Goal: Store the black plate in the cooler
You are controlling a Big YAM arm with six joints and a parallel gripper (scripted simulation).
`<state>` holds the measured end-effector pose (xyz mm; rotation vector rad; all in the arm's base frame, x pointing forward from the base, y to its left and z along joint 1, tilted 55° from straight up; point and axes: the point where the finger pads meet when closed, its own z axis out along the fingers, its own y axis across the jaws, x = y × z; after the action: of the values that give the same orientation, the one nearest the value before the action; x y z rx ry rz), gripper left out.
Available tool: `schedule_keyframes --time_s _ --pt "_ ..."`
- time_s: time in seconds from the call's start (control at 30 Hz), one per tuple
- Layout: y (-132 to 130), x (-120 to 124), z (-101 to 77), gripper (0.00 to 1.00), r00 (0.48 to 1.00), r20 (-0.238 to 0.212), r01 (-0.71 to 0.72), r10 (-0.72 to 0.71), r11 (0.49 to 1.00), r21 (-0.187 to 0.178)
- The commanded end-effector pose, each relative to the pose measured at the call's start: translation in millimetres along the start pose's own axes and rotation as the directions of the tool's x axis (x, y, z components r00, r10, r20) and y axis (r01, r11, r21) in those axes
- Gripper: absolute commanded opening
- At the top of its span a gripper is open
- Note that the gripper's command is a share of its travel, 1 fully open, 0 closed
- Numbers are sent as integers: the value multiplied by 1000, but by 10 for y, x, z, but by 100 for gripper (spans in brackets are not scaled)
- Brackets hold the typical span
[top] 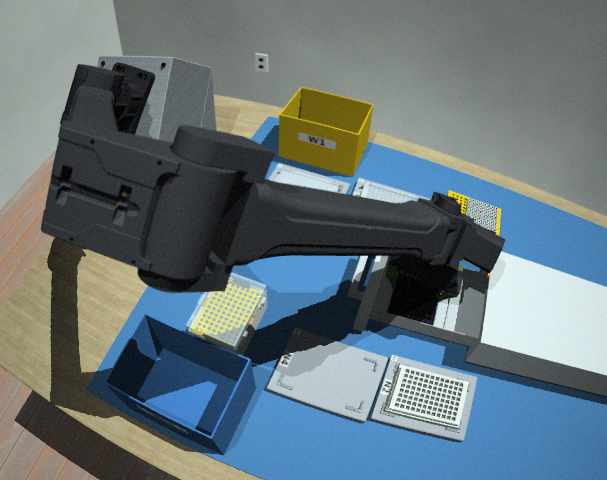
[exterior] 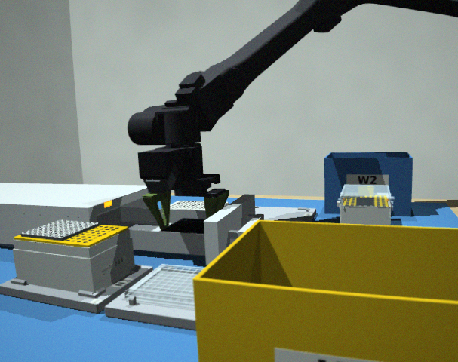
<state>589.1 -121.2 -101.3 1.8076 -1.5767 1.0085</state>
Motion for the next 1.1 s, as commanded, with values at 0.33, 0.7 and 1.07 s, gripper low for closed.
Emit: schedule_keyframes --time_s 0.33,0.7,1.07 --pt "-84 176 13 0 1000 0 -20 20 1000 2" --pt "-62 163 17 0 1000 1 -18 18 1000 0" --pt "-56 161 18 0 1000 1 -18 18 1000 0"
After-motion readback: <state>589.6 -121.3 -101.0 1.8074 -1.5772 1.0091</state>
